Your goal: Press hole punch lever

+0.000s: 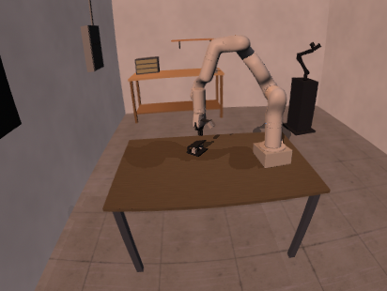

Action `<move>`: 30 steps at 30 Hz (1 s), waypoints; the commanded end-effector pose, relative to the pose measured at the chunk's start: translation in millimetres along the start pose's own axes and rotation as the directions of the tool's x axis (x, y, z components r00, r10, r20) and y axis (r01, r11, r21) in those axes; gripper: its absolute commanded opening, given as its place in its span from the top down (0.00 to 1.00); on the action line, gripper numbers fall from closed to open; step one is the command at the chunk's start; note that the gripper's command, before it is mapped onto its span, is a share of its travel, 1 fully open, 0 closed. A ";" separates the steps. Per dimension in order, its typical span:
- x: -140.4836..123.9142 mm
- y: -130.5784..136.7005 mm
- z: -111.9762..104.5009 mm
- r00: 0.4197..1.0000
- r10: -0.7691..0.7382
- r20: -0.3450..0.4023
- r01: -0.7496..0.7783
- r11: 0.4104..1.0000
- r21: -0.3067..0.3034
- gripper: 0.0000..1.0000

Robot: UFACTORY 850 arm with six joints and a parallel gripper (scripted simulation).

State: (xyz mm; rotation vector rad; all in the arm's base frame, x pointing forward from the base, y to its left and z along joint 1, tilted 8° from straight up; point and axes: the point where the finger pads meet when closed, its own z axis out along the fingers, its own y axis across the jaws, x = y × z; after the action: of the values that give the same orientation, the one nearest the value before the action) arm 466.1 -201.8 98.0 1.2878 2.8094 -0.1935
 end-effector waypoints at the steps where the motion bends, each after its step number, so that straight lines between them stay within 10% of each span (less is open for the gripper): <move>1: -1.0 0.5 2.7 1.000 0.000 0.002 0.000 1.000 -0.001 1.00; 30: -2.0 0.8 47.2 1.000 0.000 0.002 0.000 1.000 -0.001 1.00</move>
State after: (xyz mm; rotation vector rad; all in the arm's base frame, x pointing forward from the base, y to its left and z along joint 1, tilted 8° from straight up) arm 466.6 -208.2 53.8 1.2878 2.8094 -0.1929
